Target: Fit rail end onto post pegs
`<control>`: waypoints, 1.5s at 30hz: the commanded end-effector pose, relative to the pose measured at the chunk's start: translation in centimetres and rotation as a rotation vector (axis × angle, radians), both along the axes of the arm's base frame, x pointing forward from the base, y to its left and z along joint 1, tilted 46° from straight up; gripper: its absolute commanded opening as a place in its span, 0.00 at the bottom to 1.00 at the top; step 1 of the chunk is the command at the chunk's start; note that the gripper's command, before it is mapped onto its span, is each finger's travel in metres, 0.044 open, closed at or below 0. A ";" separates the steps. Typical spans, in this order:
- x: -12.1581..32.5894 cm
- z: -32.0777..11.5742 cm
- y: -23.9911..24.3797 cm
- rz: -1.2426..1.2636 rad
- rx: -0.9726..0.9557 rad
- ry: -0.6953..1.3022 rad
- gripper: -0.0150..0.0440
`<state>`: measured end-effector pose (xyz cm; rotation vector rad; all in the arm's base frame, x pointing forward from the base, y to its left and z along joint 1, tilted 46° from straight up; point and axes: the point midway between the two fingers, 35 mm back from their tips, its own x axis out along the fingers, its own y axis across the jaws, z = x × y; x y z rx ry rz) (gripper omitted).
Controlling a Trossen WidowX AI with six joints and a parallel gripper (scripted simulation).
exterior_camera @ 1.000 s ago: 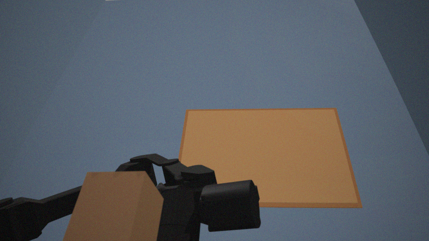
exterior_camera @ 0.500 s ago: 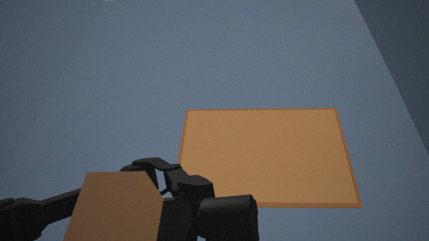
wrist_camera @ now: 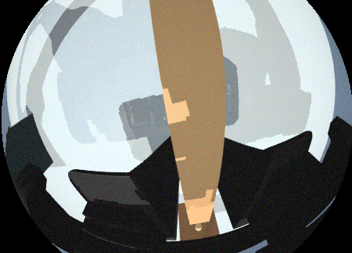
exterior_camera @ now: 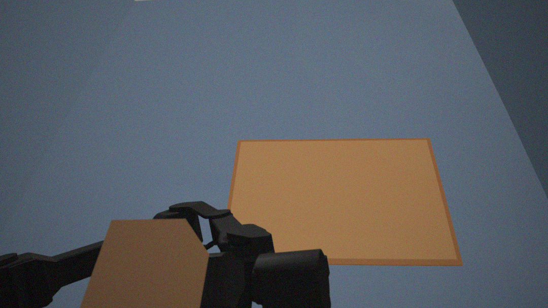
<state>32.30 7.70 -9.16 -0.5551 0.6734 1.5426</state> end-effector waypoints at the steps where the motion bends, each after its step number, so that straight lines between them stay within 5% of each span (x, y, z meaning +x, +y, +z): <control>1: 0.0 0.0 0.1 -0.002 0.003 0.000 0.25; 45: 0.4 1.1 -1.2 -0.002 0.002 0.000 0.25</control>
